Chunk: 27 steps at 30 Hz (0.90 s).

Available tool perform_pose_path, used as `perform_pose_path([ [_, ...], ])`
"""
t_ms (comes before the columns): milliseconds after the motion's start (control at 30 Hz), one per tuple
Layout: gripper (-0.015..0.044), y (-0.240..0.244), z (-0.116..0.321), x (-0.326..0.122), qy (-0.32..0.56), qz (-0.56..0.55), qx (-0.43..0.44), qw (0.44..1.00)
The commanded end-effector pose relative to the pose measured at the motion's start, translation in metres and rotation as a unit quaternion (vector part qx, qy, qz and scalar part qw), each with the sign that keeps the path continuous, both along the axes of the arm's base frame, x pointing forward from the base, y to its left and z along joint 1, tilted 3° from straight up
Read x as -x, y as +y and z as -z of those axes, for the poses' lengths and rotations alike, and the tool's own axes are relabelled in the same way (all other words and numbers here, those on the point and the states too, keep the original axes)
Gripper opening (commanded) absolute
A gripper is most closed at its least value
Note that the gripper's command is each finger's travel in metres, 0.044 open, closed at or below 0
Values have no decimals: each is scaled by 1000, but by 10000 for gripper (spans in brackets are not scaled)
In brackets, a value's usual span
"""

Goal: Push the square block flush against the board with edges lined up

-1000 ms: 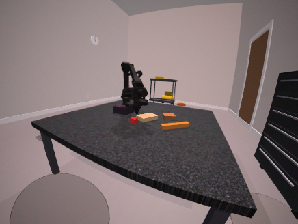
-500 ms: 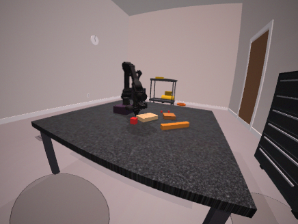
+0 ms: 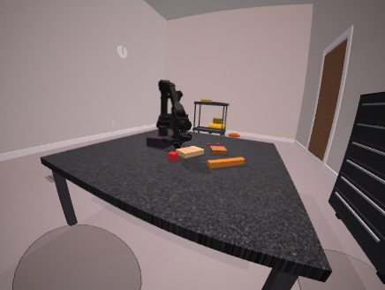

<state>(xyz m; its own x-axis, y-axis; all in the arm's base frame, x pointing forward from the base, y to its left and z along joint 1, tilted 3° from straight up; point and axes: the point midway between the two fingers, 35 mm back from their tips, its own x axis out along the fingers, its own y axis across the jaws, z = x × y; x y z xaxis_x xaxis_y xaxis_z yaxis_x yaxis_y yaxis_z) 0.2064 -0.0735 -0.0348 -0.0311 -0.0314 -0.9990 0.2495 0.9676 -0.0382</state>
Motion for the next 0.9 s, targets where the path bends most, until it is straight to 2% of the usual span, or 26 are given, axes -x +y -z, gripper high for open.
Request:
perform_pose_path([
  [0, 0, -3, -1, -7, -1, -1, 3, 1000],
  [867, 0, -8, -2, -31, -2, -1, 3, 1000],
])
